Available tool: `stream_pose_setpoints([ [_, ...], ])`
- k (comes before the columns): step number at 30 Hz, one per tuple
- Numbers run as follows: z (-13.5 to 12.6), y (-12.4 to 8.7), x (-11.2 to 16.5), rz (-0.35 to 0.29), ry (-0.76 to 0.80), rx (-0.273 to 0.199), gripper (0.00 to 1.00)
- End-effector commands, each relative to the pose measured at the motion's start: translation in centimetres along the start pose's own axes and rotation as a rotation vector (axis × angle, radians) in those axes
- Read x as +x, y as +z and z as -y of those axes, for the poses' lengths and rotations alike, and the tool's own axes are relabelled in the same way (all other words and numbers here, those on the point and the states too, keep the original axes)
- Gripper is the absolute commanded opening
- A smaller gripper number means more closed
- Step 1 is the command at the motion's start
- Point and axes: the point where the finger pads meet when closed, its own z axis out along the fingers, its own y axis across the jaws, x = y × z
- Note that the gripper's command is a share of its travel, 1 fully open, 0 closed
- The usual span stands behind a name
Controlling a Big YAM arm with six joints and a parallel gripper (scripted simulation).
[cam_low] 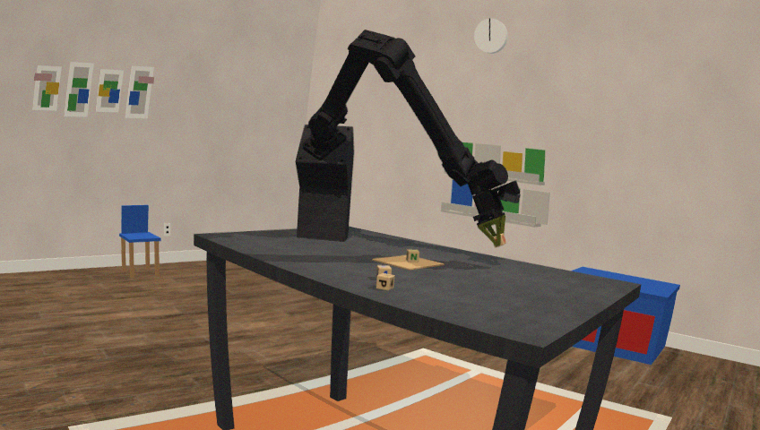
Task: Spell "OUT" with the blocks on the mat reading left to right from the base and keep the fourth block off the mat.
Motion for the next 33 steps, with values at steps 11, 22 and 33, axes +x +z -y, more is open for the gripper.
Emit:
stream_pose_setpoints([
  [11,1.1,0.7,-0.1,0.519,-0.077,0.033,0.25],
  [22,1.4,0.1,-1.3,0.59,-0.076,0.038,0.25],
  [33,1.4,2.6,0.7,0.57,-0.08,0.035,0.25],
])
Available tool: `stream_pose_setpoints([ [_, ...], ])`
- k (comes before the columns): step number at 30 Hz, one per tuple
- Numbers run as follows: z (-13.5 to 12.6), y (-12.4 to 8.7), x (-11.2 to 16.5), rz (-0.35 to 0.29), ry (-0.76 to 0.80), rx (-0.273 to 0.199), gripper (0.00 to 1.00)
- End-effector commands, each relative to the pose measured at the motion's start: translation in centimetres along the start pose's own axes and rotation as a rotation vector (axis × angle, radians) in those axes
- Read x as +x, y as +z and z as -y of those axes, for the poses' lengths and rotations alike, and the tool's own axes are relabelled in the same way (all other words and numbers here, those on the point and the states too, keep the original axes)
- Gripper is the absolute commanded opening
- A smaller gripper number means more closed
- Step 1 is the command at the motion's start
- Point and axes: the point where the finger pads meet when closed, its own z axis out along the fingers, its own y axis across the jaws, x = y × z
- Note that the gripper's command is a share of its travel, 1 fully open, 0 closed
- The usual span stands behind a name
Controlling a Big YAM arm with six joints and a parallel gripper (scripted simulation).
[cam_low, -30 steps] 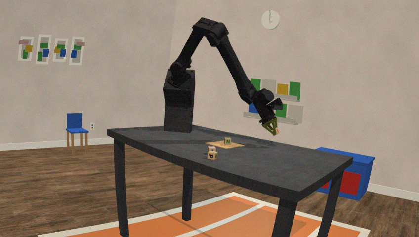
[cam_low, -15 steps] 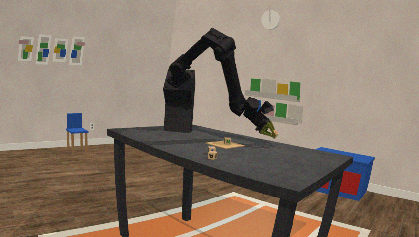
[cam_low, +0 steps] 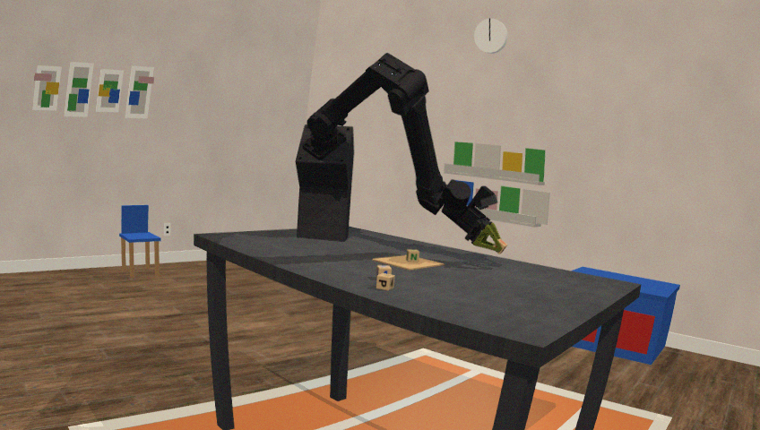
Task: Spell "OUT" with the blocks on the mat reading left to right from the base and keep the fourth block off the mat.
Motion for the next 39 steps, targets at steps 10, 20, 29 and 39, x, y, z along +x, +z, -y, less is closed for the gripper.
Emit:
stream_pose_setpoints([
  [10,0.4,1.6,3.2,0.0,-0.013,0.017,0.25],
  [20,-0.2,1.6,3.5,0.001,-0.015,0.008,0.25],
  [29,-0.2,1.6,3.5,0.001,-0.015,0.008,0.25],
  [39,-0.2,1.6,3.5,0.001,-0.015,0.008,0.28],
])
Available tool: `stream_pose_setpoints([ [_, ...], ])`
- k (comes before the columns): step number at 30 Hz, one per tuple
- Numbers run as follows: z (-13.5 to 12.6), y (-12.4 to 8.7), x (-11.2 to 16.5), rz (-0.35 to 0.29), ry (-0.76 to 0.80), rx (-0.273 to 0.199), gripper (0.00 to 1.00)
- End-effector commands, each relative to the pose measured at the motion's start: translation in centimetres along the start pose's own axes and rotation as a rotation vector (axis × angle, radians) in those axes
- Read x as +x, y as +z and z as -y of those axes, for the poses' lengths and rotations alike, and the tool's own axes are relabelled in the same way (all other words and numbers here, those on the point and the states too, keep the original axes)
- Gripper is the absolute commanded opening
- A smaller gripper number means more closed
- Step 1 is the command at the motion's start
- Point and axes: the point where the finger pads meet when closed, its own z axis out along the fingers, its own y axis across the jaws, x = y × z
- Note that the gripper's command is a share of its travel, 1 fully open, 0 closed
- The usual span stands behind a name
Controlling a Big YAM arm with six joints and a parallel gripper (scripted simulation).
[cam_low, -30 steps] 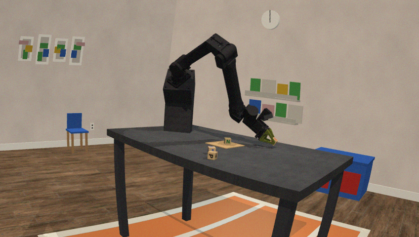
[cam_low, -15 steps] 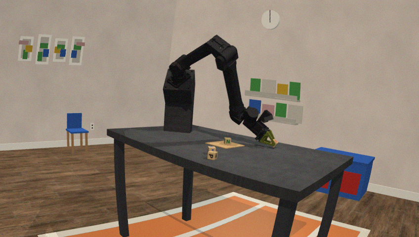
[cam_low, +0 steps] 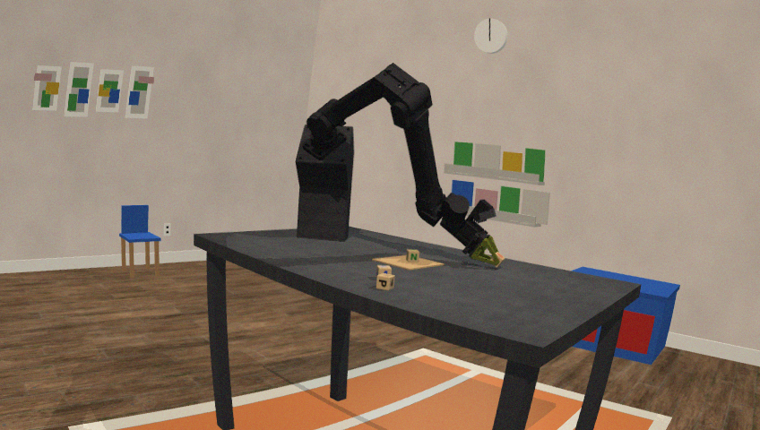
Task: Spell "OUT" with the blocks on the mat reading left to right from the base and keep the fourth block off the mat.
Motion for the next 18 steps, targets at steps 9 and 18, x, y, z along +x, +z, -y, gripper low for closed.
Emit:
stream_pose_setpoints([
  [9,-0.05,-0.08,0.06,0.013,-0.013,0.009,0.36],
  [18,-0.05,-0.08,0.06,0.013,-0.013,0.009,0.44],
])
